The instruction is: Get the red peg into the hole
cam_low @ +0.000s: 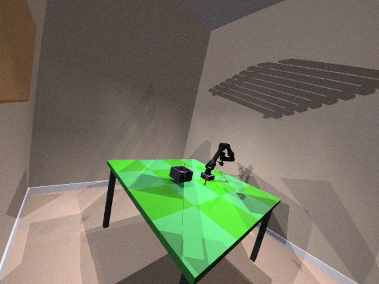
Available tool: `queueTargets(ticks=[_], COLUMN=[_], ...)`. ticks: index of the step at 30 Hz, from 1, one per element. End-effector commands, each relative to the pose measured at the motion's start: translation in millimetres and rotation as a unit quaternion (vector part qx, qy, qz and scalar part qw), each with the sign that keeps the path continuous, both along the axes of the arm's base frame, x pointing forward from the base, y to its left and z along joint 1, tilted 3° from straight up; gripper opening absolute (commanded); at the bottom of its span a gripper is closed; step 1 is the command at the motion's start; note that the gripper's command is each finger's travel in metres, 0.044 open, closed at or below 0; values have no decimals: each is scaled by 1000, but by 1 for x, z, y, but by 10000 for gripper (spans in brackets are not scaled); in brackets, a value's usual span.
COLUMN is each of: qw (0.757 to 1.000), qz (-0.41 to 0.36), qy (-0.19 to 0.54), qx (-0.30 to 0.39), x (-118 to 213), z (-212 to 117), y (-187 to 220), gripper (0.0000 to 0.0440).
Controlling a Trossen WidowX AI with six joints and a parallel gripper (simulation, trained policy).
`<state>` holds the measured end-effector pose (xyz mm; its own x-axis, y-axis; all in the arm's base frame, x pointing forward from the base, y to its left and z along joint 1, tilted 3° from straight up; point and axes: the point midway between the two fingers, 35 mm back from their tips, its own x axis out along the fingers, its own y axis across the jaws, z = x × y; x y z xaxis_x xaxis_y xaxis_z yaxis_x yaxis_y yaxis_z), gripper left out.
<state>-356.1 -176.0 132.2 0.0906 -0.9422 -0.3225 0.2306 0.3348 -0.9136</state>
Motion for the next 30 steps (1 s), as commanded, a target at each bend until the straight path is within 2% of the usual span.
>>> queueTargets(ticks=[1,2,5,12,21,30], qw=[1000,1000,999,990,968,941], qz=[5,12,36,95,140,155], qy=[3,3,-6,-57,-102,-138], qx=[3,6,23,91,183,268], x=[1,3,16,71,162,267], z=[2,4,10,27,50,71], y=[-5,-11,-37,-106,-170,-200], gripper=[424,440,440,440,440,440])
